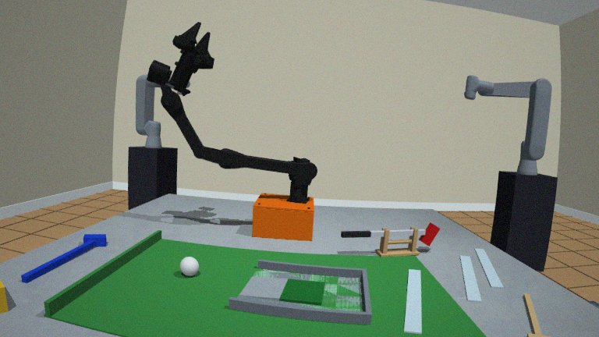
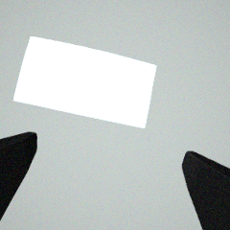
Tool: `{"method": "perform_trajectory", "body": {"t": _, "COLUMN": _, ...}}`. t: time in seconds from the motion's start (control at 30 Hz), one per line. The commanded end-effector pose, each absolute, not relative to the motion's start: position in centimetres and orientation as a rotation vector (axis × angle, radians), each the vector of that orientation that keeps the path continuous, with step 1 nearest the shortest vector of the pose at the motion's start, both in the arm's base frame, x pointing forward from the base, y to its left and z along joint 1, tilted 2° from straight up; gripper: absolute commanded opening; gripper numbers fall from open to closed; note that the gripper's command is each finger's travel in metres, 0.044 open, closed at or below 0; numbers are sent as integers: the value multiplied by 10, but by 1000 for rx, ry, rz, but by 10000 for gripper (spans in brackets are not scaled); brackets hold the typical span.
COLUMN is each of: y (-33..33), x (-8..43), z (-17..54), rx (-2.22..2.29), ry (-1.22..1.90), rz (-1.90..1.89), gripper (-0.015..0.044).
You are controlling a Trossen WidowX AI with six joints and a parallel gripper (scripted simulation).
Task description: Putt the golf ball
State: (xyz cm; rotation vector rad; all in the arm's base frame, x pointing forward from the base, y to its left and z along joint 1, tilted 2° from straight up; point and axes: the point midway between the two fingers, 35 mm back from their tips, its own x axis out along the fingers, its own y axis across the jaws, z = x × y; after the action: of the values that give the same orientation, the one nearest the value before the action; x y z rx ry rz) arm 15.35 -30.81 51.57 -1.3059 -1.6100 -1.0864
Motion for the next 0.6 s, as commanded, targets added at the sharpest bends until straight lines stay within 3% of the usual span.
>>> {"method": "perform_trajectory", "body": {"t": 0.0, "y": -306, "x": 151, "z": 517, "rx": -1317, "ry": -1611, "rz": -1096, "gripper": 426}}
{"method": "perform_trajectory", "body": {"t": 0.57, "y": -115, "x": 23, "z": 595, "rx": -2078, "ry": -1692, "rz": -1940, "gripper": 440}}
